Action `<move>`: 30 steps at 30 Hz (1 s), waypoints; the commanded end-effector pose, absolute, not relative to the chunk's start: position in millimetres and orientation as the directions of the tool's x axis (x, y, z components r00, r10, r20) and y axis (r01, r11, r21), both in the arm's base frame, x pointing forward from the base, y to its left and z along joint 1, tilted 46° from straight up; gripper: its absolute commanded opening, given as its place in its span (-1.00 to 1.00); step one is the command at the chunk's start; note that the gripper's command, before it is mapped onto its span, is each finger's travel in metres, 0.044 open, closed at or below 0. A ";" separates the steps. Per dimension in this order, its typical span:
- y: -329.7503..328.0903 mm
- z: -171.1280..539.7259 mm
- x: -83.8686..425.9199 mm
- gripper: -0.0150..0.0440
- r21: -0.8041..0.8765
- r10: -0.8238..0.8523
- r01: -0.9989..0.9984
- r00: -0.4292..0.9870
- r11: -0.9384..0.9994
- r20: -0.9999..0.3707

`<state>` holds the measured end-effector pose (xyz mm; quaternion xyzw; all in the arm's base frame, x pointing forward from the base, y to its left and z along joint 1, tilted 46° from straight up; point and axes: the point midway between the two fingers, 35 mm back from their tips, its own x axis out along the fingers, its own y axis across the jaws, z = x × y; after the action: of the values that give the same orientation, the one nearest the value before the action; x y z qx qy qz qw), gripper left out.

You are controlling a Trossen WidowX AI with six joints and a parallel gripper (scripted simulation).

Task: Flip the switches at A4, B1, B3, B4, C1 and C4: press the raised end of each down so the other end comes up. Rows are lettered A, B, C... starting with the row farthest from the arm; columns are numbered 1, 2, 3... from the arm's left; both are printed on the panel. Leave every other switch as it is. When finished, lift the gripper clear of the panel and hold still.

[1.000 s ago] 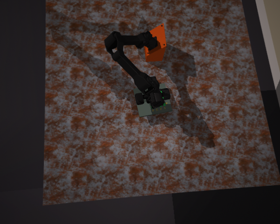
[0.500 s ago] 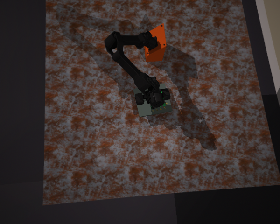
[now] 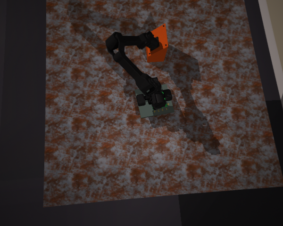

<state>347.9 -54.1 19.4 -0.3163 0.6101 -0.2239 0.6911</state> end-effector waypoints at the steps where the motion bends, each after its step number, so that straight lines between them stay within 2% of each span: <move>1: -55.5 18.9 348.1 -0.49 -0.713 -0.698 -0.078 0.155 0.697 -0.699; 11: -56.5 18.0 348.3 -0.49 -0.713 -0.698 -0.078 0.155 0.697 -0.699; 17: -12.0 61.3 341.4 -0.49 -0.710 -0.699 -0.078 0.130 0.699 -0.703; 20: -10.3 63.3 340.8 -0.49 -0.711 -0.700 -0.078 0.129 0.699 -0.702; 26: 31.6 13.9 297.8 -0.49 -0.708 -0.698 -0.080 0.128 0.701 -0.705; 30: 33.0 12.0 295.6 -0.49 -0.709 -0.698 -0.080 0.128 0.701 -0.705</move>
<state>296.9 33.3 12.6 -0.3237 0.6241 -0.2189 0.6766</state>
